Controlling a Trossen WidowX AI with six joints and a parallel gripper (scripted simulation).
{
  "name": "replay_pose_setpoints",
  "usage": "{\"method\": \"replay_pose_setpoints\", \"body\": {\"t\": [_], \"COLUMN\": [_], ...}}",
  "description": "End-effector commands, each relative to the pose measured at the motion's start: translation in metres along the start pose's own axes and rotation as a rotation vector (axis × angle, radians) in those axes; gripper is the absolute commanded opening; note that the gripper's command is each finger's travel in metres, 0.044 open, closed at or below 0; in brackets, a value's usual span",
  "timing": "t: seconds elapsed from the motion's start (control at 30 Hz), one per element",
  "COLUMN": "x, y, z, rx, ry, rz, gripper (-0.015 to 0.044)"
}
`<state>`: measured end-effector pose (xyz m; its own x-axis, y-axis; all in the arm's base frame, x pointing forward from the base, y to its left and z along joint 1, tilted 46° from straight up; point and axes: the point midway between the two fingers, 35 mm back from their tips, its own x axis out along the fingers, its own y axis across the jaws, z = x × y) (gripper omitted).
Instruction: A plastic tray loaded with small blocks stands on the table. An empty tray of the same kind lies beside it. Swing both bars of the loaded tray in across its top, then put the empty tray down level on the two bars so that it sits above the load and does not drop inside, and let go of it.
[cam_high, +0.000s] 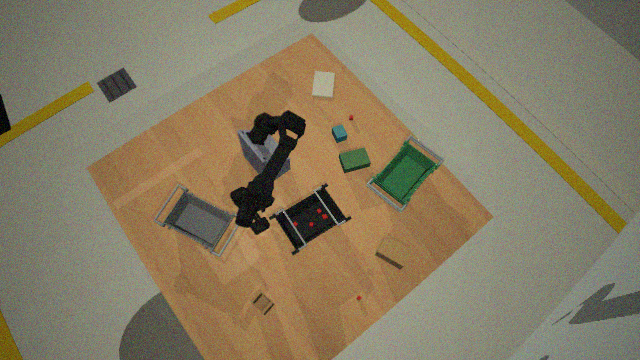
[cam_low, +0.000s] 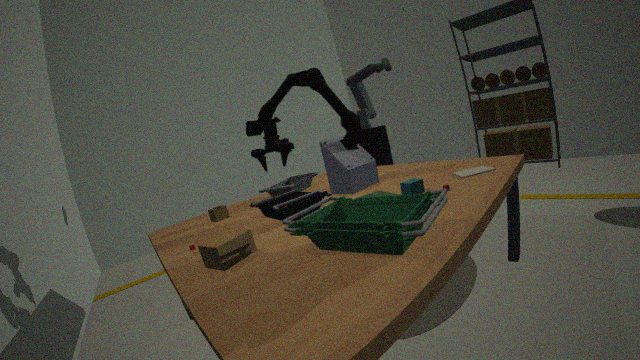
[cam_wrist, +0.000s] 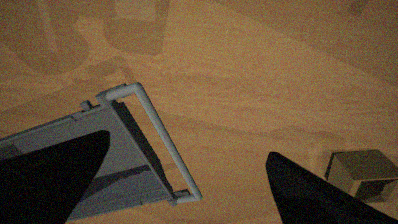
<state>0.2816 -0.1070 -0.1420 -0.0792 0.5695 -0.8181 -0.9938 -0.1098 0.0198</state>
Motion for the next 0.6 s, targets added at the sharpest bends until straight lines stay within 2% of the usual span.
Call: {"method": "replay_pose_setpoints", "body": {"t": [0.0, 0.17, 0.33, 0.57], "x": [0.011, 0.032, 0.062, 0.069], "y": [0.052, 0.116, 0.18, 0.193], "z": [-0.045, -0.079, -0.092, -0.092], "rx": [0.323, 0.674, 1.014, 1.084], "ry": [-0.012, -0.053, -0.12, -0.137], "rz": [0.023, 0.052, 0.093, 0.104], "gripper": [0.044, 0.044, 0.044, 0.044]}}
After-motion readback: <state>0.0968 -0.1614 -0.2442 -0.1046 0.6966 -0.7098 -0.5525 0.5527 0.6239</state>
